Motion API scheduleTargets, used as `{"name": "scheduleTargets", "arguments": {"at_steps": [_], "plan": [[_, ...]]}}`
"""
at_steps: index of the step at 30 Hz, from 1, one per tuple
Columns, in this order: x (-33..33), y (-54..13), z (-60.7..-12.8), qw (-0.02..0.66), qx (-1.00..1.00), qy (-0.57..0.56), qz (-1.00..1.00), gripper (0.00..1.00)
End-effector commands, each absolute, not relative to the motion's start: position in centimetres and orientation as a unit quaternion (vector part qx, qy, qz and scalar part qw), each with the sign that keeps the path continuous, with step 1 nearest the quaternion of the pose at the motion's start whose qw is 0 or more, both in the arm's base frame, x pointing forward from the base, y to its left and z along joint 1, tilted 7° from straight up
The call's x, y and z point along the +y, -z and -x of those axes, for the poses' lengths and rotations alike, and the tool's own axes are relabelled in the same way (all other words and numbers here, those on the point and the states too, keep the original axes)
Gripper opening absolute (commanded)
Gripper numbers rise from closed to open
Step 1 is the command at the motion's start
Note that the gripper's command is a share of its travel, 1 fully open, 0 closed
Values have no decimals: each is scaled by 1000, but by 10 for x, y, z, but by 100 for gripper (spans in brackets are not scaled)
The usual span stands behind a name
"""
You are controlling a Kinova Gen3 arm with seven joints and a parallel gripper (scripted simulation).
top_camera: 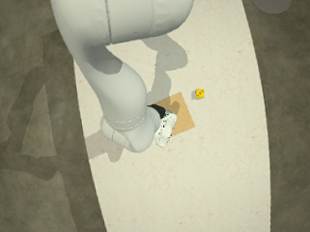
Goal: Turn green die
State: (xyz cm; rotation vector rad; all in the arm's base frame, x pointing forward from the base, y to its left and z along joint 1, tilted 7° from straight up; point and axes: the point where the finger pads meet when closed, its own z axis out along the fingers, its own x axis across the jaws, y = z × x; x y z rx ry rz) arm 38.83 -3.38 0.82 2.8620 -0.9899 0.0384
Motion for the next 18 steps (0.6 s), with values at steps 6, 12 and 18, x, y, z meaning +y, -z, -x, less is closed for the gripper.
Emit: {"name": "scheduleTargets", "arguments": {"at_steps": [6, 12, 18], "plan": [[-34, -6, -388, 57, -324, -14, -944, 87], [-35, -4, -388, 57, -324, -14, -944, 87], [-35, -2, -388, 55, -323, -15, -945, 87]]}}
